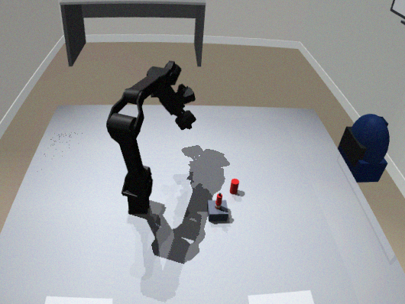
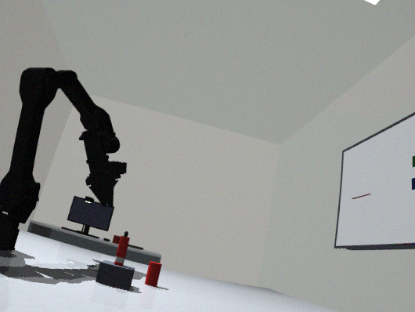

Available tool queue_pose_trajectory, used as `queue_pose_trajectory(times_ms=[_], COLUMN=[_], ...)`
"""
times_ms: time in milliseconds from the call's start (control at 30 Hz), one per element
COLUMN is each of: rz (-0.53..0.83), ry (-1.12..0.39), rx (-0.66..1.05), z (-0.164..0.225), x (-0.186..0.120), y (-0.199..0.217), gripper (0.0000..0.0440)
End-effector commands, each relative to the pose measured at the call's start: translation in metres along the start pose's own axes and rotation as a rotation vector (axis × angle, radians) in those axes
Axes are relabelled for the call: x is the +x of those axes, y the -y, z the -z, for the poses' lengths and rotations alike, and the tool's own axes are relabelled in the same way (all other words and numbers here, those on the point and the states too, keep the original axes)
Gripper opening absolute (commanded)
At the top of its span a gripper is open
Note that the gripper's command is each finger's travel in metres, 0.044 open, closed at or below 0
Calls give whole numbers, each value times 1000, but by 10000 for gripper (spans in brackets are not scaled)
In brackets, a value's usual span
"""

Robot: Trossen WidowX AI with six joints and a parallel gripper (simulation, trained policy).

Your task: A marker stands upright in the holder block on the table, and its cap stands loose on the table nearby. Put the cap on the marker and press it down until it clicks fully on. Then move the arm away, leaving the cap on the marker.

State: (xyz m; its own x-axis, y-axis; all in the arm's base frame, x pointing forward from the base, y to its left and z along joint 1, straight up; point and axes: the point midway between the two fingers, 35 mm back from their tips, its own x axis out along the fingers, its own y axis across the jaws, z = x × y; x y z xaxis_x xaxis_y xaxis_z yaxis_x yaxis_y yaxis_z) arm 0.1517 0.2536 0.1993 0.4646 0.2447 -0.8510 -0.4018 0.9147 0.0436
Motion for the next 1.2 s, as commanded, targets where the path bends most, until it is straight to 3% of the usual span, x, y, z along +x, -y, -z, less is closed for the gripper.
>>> queue_pose_trajectory(times_ms=[0,1167], rz=[10,104], ry=[-28,-236], rx=[24,301], z=[-6,-48], x=[3,40], y=[5,69], gripper=[331,331])
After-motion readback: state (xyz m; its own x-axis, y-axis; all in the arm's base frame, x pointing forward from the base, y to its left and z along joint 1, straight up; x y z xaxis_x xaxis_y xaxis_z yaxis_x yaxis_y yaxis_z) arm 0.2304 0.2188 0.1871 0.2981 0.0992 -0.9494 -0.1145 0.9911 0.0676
